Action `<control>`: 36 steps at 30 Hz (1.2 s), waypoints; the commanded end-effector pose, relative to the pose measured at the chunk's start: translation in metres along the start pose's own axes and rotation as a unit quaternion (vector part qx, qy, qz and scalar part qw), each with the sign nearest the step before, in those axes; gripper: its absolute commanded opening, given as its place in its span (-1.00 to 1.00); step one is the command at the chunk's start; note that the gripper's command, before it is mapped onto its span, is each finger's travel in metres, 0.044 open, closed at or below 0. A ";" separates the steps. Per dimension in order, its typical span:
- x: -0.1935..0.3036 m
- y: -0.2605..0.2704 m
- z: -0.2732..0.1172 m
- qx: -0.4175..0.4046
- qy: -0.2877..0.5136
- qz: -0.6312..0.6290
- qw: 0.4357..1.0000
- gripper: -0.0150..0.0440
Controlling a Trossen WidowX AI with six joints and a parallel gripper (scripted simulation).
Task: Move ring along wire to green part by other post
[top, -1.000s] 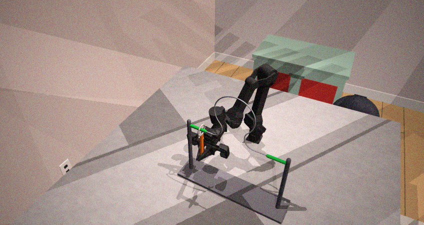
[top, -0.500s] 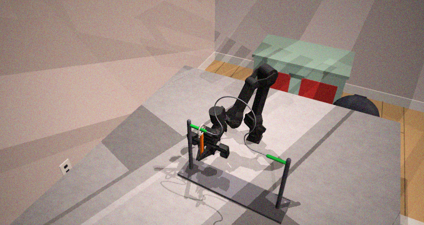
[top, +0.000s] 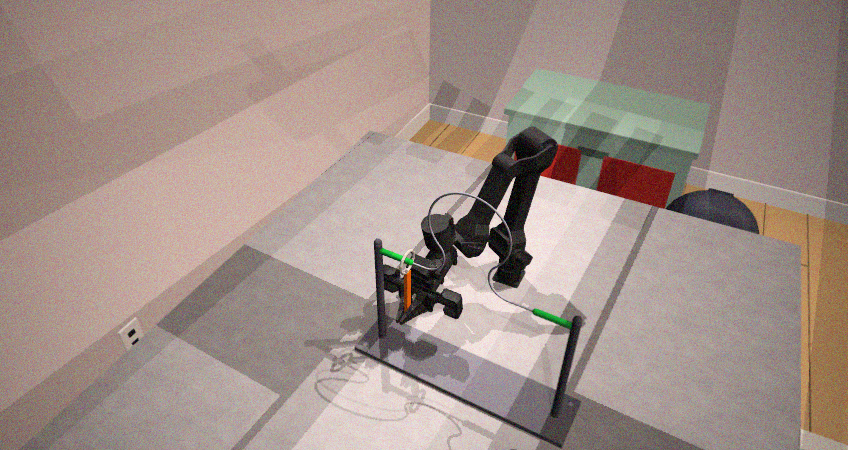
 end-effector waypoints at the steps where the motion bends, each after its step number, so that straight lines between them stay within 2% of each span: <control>1: -0.001 0.004 -0.001 0.001 -0.002 0.001 1.000 -1.00; 22: -0.001 0.028 -0.001 -0.003 -0.001 0.015 1.000 -1.00; 36: -0.001 0.054 0.000 -0.014 0.000 0.071 0.997 -1.00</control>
Point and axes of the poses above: the point midway between the two fingers, 35 mm back from their tips, its own z axis out along the fingers, its own y axis across the jaws, x = y × z, the point moved 8 cm from there along -z, back along the fingers, and after that the axes turned 2 degrees about z, right-handed, at the moved point
